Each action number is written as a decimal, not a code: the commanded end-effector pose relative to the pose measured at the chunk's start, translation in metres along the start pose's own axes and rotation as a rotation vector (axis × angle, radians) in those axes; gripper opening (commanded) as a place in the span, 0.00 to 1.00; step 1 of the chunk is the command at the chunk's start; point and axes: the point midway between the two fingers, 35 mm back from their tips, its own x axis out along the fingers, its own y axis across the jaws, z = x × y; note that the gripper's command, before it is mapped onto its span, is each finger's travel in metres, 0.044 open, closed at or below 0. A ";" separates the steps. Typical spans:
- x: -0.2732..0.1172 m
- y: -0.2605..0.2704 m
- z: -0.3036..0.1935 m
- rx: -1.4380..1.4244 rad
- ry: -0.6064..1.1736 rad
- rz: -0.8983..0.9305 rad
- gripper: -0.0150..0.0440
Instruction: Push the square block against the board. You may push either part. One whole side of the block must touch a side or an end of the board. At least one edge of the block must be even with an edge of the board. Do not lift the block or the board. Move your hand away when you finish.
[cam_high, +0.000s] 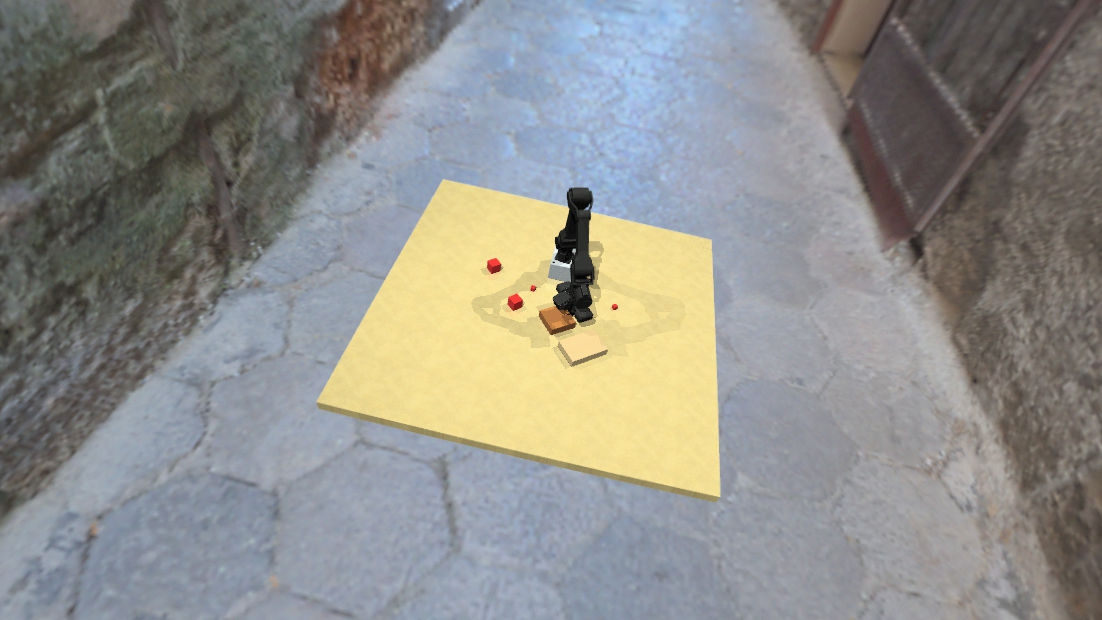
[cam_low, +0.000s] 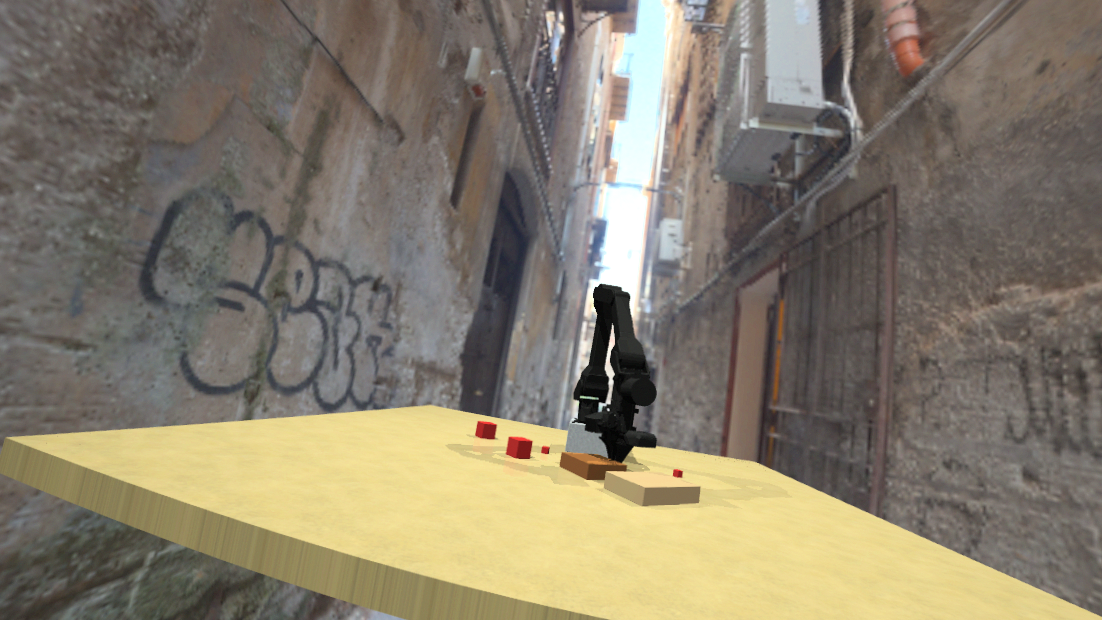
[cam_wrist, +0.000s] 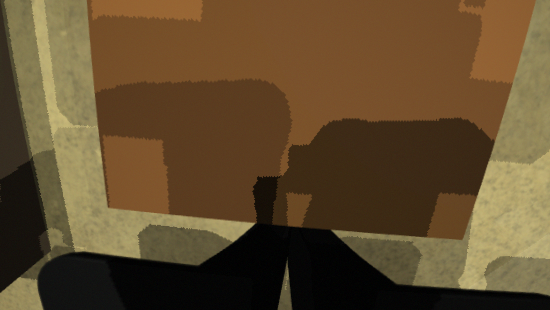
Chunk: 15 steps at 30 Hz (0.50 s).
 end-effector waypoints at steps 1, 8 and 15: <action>-0.001 0.003 0.008 -0.002 -0.002 0.006 0.25; -0.001 0.003 0.007 -0.002 -0.002 0.006 0.25; -0.001 0.003 -0.005 -0.002 -0.001 0.006 0.25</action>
